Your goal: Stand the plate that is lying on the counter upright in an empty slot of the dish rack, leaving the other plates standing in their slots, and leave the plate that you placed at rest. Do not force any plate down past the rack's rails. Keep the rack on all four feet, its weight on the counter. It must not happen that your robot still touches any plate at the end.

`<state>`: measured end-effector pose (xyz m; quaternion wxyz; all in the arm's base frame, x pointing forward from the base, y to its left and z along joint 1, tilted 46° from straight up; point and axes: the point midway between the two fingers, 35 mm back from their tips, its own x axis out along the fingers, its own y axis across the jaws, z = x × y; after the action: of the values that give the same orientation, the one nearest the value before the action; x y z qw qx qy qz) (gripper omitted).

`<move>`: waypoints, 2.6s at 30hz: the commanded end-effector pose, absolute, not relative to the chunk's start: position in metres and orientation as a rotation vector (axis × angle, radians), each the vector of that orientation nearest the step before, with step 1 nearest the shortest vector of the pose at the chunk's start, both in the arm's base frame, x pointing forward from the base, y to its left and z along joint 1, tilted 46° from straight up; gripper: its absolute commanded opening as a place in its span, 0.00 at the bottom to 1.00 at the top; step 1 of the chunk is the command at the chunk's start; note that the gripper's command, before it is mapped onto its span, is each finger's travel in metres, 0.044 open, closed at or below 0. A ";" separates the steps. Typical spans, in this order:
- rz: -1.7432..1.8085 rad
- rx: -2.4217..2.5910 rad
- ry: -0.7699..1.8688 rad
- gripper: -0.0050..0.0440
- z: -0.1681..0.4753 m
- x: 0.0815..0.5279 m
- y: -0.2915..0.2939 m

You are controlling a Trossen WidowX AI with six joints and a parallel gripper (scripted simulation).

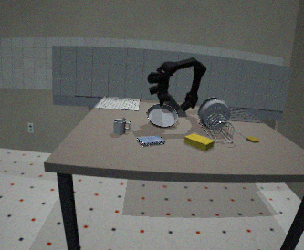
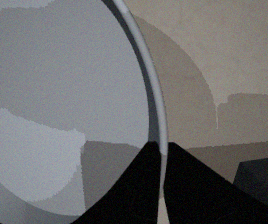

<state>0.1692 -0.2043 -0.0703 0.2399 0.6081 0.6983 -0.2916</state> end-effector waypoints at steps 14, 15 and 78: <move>-0.708 1.499 1.835 0.10 -0.052 0.168 -0.220; -0.703 1.487 1.829 0.10 -0.051 0.168 -0.221; -0.415 0.817 1.483 0.10 0.019 0.155 -0.271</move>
<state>0.1569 -0.2668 0.0119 0.6206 0.3781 0.6615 -0.1854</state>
